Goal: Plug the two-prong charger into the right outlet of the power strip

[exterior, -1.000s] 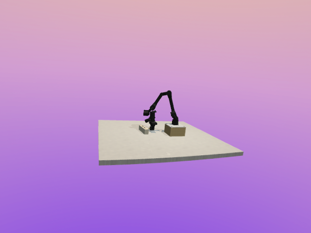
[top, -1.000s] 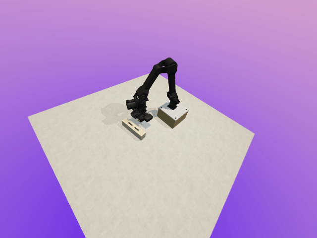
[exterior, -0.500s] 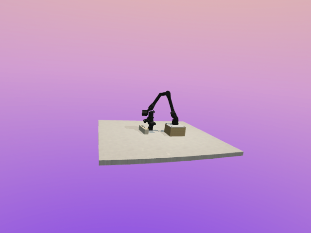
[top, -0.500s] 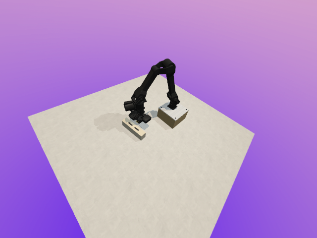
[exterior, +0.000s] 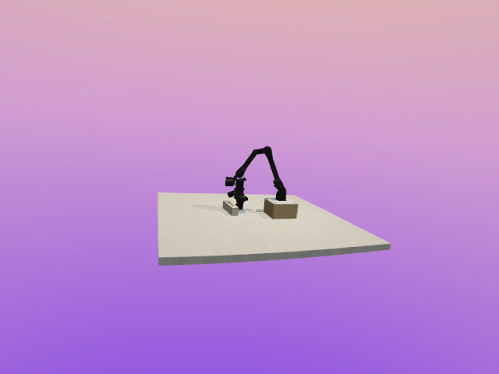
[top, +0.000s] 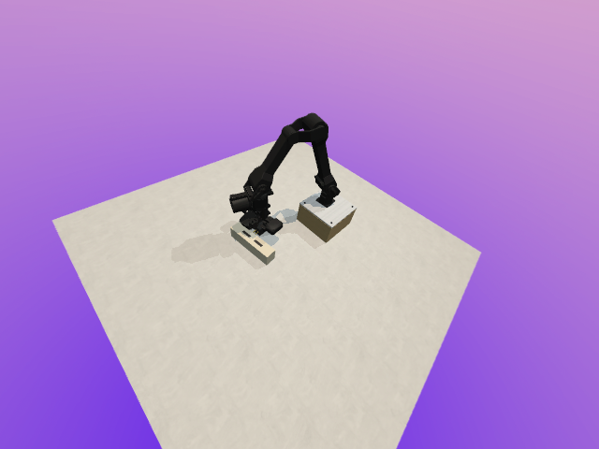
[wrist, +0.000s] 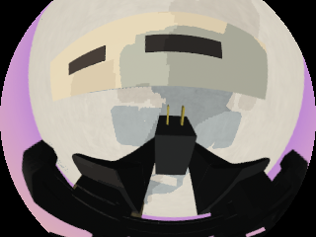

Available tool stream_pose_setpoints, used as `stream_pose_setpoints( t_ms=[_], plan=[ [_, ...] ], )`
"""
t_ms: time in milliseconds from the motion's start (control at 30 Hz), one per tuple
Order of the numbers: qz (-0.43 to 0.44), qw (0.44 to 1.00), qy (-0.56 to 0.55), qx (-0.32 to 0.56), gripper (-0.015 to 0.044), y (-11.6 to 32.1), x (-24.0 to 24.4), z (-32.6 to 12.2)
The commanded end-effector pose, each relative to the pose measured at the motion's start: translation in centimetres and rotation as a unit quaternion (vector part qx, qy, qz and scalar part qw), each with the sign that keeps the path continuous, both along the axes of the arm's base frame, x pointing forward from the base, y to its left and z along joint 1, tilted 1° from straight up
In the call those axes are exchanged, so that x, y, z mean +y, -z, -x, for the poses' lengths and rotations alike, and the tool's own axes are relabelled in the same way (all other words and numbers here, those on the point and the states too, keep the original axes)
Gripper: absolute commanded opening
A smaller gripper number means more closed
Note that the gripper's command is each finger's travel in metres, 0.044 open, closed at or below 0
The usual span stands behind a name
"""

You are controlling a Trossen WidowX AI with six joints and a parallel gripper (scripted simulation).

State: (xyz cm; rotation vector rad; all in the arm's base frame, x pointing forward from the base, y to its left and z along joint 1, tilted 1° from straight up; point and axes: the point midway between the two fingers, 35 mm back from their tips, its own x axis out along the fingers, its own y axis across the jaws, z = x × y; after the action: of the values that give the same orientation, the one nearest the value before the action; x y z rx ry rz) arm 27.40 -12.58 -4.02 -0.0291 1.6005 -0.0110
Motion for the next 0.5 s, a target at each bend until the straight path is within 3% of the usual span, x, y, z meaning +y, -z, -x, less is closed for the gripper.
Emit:
stream_pose_setpoints(
  t_ms=[0,467],
  plan=[
    [0.002,1.000,-0.006,0.001,0.0000,0.00,-0.15,-0.47],
    [0.002,1.000,-0.008,0.001,0.0000,0.00,-0.24,-0.66]
  ],
)
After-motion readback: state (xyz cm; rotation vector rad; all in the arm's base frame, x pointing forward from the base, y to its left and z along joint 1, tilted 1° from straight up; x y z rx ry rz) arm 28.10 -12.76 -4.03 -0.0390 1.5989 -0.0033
